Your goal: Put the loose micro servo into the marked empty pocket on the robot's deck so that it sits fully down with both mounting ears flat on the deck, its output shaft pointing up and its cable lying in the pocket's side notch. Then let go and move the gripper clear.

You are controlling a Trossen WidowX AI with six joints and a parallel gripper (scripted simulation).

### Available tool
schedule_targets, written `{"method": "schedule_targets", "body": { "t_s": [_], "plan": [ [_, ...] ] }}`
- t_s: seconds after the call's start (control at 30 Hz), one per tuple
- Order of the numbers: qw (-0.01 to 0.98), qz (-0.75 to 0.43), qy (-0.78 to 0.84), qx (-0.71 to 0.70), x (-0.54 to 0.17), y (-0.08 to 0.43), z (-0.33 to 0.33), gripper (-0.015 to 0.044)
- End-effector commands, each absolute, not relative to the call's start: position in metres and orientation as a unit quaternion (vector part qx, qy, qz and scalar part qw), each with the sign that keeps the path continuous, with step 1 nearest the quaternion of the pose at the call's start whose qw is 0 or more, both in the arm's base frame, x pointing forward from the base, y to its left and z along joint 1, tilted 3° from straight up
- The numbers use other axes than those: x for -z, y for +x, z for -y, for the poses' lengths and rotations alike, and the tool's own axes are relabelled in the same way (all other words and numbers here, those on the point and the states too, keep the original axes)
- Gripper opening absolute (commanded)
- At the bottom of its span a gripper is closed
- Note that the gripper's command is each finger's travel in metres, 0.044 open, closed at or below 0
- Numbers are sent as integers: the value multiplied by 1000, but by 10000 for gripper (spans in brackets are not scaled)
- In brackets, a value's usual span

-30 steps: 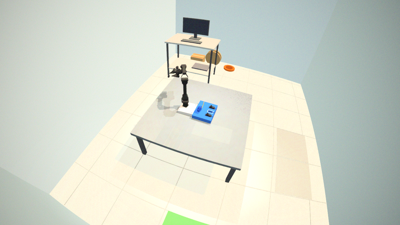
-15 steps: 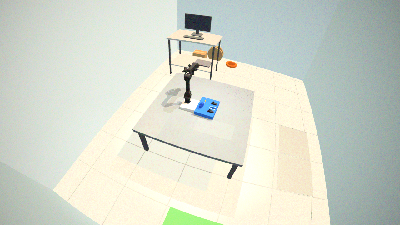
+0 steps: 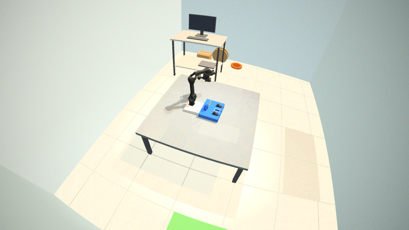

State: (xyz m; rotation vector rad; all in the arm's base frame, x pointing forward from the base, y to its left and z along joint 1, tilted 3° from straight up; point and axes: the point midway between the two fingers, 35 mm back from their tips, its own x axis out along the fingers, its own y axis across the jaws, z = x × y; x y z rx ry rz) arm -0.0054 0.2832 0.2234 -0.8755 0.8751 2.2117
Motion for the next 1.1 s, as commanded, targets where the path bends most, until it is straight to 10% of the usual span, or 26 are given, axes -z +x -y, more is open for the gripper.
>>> {"method": "schedule_targets", "body": {
  "t_s": [0.0, 0.57, 1.07],
  "plan": [
    [348, -333, -351, -803, -211, 37, -274, 440],
    [504, -424, -445, -607, -160, 201, -132, 440],
    [517, -521, -466, -494, -137, 216, -8, 440]
  ]
}}
